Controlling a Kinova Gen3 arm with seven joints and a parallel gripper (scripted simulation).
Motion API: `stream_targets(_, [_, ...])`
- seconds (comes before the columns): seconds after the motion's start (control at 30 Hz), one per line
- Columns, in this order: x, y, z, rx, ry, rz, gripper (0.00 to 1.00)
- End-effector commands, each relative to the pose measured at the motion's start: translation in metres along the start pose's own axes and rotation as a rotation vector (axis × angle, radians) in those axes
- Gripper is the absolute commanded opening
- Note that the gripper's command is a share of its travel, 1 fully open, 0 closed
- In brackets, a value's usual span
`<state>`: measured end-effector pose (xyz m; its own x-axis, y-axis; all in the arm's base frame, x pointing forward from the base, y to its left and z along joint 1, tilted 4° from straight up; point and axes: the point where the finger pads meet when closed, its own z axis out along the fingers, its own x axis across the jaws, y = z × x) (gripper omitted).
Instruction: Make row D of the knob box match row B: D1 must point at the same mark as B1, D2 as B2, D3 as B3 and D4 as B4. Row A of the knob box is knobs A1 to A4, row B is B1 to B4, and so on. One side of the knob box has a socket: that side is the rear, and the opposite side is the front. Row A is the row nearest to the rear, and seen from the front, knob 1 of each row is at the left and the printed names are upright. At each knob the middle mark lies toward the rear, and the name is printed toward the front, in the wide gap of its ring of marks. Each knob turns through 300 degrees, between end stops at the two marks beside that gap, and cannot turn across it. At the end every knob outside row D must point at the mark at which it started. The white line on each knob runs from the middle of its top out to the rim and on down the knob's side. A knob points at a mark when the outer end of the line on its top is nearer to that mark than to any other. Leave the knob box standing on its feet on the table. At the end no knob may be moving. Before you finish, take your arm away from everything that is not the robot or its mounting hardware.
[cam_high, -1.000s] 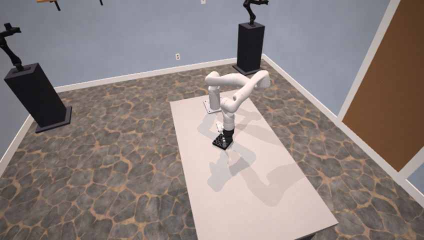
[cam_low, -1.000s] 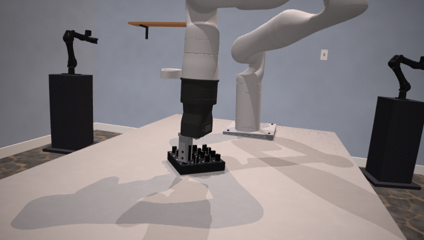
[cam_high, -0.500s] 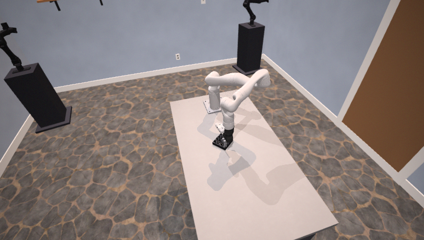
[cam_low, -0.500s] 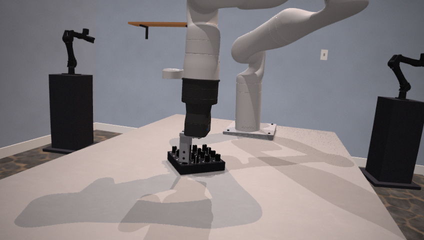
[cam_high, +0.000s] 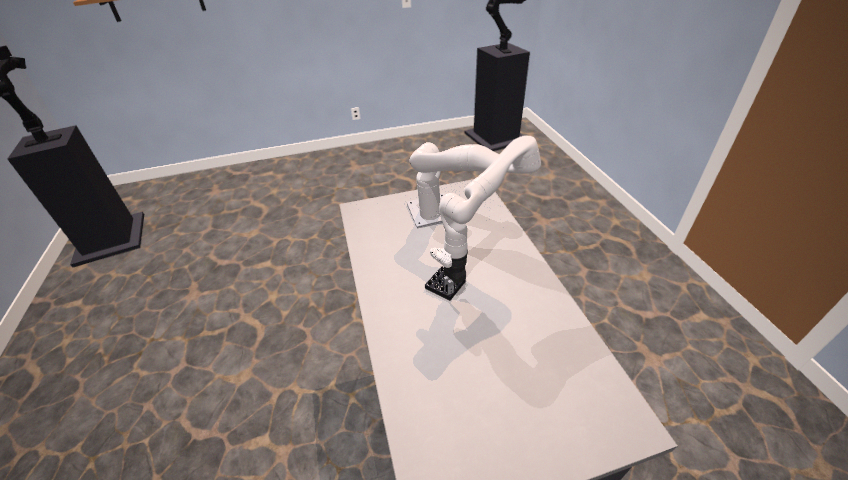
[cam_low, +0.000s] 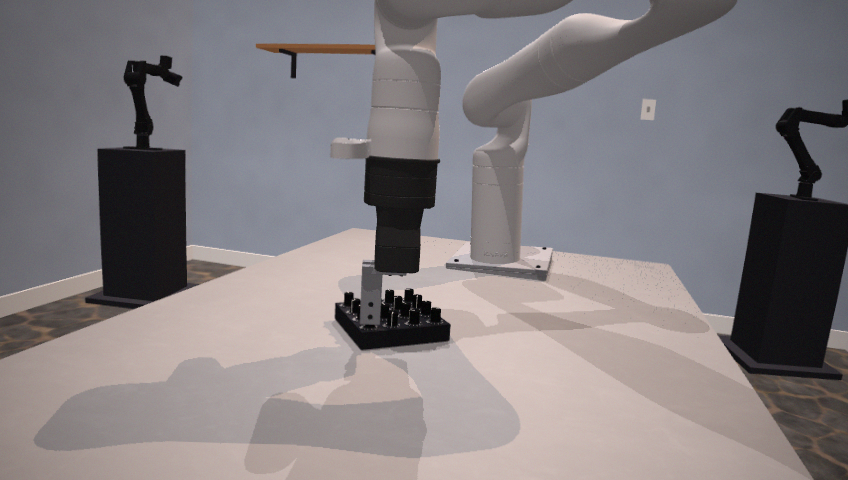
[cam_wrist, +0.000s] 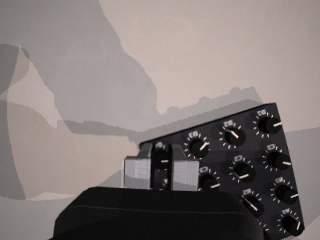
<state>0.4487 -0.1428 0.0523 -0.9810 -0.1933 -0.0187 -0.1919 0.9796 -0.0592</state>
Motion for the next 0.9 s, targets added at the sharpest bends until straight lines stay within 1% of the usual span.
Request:
stream_targets(0.0, [-0.0003,-0.0001,-0.0008,0.0,-0.003,-0.004,0.3])
stream_targets(0.5, [-0.0003,-0.0001,-0.0008,0.0,-0.003,-0.199,0.3])
stream_targets(0.87, [-0.0003,-0.0001,-0.0008,0.0,-0.003,-0.281,0.3])
